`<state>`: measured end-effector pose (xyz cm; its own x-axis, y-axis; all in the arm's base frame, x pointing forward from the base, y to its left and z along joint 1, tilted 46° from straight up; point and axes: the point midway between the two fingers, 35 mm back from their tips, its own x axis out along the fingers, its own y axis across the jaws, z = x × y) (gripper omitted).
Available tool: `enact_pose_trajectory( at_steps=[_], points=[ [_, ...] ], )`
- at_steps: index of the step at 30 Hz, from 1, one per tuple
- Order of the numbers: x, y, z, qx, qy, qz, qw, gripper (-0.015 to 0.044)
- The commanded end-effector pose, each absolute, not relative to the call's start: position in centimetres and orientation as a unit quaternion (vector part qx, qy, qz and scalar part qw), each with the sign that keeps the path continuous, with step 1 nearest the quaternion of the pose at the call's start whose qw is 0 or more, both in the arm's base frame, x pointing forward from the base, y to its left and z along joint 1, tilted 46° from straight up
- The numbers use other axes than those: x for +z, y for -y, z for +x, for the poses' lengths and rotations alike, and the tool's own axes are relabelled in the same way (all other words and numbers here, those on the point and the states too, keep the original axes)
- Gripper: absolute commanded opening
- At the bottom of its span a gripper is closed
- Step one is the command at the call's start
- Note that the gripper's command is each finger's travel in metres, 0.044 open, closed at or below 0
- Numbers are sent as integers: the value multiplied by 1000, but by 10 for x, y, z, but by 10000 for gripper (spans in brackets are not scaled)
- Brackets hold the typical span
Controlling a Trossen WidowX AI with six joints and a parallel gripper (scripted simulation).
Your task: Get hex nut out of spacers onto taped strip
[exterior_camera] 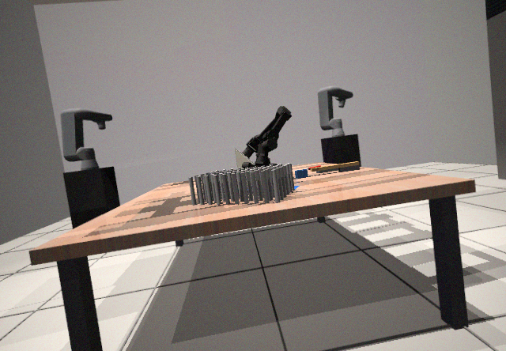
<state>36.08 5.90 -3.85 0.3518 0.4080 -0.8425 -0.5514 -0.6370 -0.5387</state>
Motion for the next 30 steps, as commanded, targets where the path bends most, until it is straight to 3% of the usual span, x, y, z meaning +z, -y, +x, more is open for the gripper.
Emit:
enact_pose_trajectory(
  at_steps=[1,30],
  points=[
    [-37,-60,358,566,-53,-705,423,0],
    [-31,-68,342,566,-53,-705,423,0]
  ],
)
